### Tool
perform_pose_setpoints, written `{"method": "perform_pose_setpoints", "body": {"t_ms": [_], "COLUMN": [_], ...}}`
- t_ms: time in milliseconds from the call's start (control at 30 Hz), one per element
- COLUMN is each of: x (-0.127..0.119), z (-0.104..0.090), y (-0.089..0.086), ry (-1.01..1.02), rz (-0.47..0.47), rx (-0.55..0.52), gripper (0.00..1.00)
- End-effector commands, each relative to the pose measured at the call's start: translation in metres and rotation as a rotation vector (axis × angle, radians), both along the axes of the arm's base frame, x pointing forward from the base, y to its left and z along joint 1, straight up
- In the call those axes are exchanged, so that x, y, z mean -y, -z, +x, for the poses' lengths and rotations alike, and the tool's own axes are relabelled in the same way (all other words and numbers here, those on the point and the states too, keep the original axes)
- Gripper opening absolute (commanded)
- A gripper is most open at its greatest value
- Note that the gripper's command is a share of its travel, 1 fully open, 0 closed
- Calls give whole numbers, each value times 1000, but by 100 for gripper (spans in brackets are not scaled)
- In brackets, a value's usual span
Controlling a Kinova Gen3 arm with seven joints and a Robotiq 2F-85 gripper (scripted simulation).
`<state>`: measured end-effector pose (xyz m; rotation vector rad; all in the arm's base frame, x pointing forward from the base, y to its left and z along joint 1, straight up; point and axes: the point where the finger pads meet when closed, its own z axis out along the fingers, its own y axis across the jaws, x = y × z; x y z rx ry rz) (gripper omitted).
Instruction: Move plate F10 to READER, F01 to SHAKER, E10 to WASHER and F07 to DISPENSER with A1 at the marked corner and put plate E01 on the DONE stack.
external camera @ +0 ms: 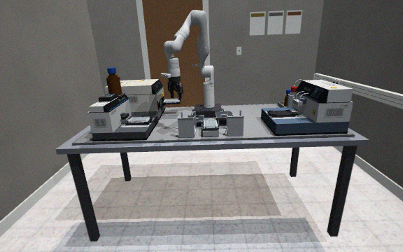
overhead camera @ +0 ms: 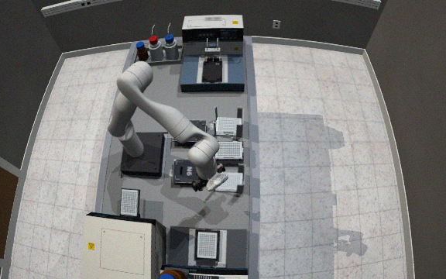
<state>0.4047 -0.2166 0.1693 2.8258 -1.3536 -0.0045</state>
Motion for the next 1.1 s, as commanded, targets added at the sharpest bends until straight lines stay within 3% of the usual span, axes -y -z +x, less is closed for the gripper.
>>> {"method": "perform_pose_setpoints", "body": {"t_ms": [0,233,433,967,1067], "x": [-13,-32,-45,-90,-100], "z": [3,4,5,8,8], "y": [-2,-2,-2,-2,-2], "ry": [-7,-8,-164,-149,-285], "rz": [-7,-7,-6,-6,-6], "rx": [8,8,7,8,7], "gripper": [100,100,100,100,100]}}
